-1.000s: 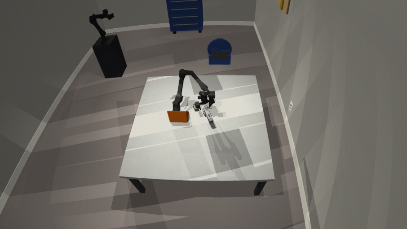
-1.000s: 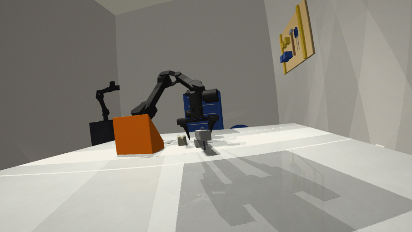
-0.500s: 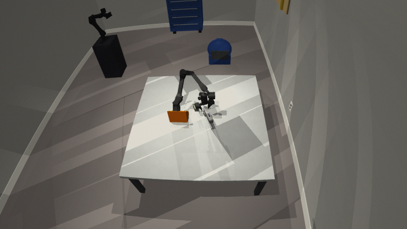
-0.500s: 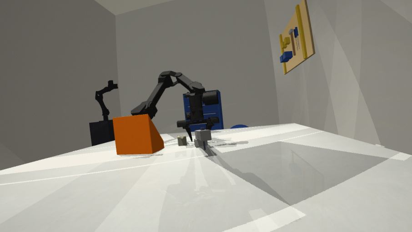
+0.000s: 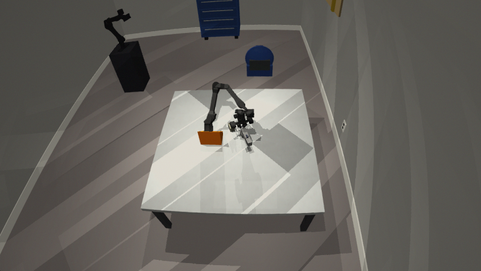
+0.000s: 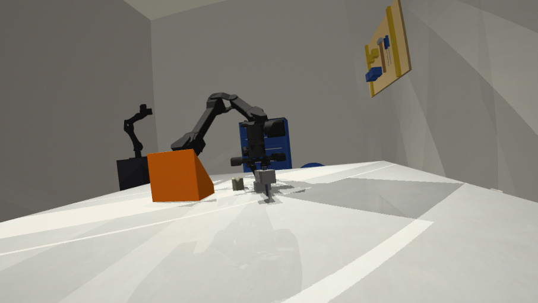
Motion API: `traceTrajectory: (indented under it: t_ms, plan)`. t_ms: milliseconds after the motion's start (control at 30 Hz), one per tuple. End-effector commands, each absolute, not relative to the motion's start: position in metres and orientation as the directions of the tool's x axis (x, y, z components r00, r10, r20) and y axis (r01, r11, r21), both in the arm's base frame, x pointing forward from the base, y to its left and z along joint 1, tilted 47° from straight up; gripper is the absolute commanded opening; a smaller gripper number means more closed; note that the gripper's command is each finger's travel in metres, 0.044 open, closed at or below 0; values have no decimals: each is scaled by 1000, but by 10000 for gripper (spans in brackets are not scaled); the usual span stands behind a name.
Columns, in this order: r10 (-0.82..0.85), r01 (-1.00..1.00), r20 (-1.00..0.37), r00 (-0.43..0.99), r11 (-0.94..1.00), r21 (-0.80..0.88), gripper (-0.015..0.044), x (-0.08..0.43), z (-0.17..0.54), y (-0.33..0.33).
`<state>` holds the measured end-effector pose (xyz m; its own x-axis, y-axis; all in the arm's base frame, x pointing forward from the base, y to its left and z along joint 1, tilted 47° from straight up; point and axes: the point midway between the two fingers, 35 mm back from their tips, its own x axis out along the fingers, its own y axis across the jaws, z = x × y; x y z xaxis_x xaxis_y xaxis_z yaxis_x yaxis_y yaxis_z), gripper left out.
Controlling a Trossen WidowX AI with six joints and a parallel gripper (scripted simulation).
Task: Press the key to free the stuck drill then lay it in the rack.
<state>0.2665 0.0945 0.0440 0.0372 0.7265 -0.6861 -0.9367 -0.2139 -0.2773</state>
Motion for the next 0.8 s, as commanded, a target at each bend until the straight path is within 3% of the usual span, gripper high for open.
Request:
traceTrajectory:
  t_ms: [0, 767]
  plan:
    - [727, -934, -685, 43, -214, -286, 0, 268, 44, 95]
    - [731, -937, -682, 38, -210, -277, 0, 257, 62, 114]
